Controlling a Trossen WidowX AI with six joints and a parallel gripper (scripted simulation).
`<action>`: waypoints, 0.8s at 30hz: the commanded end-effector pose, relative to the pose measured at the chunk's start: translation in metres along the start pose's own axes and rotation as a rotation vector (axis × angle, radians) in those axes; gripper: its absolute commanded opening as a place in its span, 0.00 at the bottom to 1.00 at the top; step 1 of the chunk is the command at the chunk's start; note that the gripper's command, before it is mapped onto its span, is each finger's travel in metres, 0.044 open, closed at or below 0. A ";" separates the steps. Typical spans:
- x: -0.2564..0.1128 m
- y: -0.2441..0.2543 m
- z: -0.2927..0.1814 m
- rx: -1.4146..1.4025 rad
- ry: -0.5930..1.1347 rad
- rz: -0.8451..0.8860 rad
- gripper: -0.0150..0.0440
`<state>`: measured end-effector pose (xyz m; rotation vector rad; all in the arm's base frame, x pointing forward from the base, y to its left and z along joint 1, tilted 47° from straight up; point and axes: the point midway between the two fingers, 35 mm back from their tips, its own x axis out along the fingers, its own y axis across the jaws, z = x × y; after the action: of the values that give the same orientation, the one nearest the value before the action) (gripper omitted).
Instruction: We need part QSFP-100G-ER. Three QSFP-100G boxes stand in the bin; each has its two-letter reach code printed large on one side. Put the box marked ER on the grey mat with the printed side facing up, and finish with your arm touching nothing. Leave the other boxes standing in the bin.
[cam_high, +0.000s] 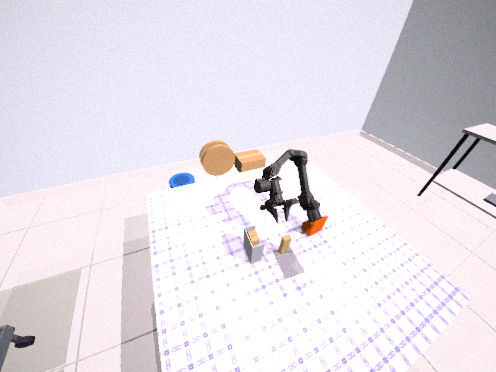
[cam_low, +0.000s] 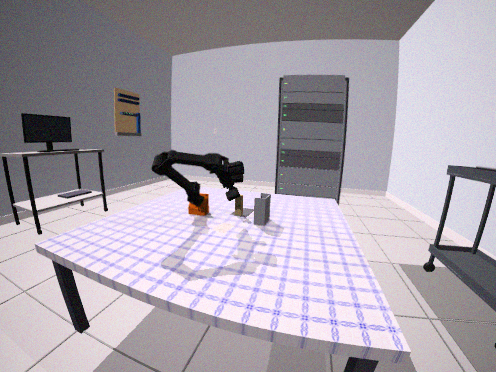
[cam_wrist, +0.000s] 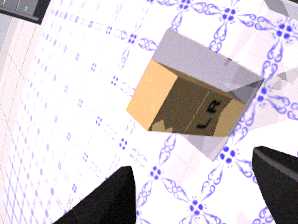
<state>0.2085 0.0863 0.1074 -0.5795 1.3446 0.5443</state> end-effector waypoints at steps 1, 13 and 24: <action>0.005 0.003 0.002 0.101 0.048 -0.015 0.65; 0.014 0.012 0.006 0.362 0.134 -0.078 0.65; 0.020 0.016 0.009 0.616 0.187 -0.167 0.65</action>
<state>0.2072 0.1030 0.0907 -0.2712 1.5207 0.0210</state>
